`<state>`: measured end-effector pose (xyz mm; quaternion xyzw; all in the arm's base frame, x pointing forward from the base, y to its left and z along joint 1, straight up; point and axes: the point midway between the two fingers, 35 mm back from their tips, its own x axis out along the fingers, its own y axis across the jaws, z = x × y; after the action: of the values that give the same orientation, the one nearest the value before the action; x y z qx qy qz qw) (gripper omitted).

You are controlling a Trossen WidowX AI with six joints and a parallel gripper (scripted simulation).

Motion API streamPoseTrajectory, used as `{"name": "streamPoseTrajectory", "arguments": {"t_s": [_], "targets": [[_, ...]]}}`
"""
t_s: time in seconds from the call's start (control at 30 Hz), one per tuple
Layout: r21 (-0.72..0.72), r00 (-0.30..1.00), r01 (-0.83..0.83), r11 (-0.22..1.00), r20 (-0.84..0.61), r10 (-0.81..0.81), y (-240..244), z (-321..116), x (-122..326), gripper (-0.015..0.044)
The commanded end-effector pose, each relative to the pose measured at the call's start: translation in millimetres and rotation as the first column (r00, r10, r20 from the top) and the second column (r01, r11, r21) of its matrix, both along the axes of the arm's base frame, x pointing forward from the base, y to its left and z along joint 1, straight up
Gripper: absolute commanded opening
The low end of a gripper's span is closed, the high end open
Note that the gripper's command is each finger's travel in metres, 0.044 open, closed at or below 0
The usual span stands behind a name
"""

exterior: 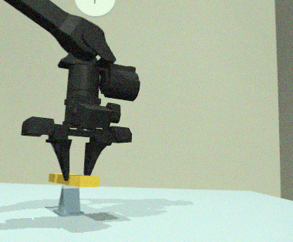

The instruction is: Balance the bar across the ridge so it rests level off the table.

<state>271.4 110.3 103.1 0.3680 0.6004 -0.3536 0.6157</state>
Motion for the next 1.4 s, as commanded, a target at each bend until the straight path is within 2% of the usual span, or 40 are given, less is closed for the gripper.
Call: {"name": "streamPoseTrajectory", "arguments": {"t_s": [0.0,1.37], "targets": [[0.005,1.0,0.005,1.0,-0.001,-0.005,0.9,-0.5,0.0,0.0],[0.005,1.0,0.005,1.0,-0.001,-0.005,0.9,-4.0,-0.1,0.0]]}}
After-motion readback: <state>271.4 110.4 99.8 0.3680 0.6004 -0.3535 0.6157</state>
